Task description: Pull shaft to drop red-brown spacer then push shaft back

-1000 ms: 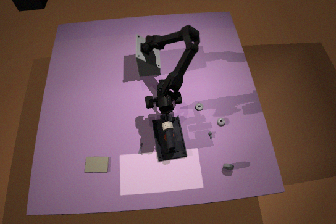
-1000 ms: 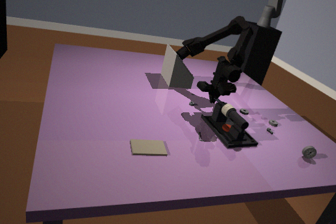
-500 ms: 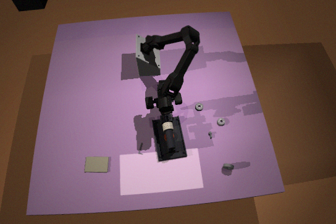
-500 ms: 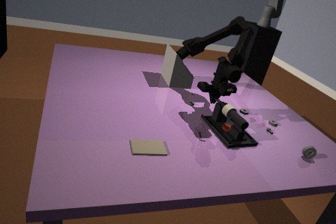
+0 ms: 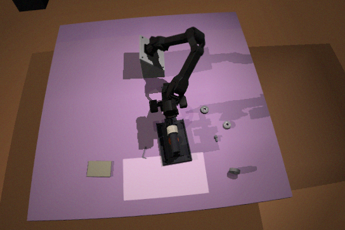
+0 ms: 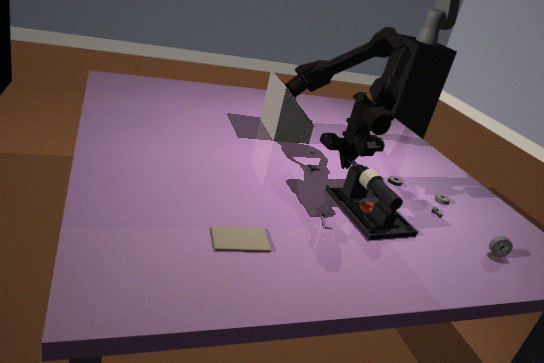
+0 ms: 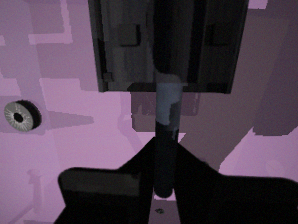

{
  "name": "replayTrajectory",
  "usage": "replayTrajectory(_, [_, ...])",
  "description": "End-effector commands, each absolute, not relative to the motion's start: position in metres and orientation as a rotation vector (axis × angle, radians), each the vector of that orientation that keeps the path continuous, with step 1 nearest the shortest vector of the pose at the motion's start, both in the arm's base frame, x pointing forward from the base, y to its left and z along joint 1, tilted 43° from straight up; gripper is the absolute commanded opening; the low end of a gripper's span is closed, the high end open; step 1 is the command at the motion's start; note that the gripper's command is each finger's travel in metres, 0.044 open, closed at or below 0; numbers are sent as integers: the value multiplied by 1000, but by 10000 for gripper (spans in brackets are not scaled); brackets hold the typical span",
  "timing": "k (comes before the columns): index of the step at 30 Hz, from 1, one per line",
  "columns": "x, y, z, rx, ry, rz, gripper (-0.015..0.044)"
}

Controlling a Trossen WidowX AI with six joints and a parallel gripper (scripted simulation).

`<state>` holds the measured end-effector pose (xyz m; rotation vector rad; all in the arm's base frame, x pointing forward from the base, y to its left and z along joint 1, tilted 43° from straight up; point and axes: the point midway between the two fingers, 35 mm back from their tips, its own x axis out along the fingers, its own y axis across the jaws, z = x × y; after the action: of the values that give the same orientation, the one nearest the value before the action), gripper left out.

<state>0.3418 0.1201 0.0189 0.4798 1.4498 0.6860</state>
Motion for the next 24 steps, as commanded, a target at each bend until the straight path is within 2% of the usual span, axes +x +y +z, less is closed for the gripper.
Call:
replayTrajectory(1, [347, 120, 21, 479, 1440, 685, 0])
replayTrajectory(24, [347, 120, 20, 479, 1440, 685, 0])
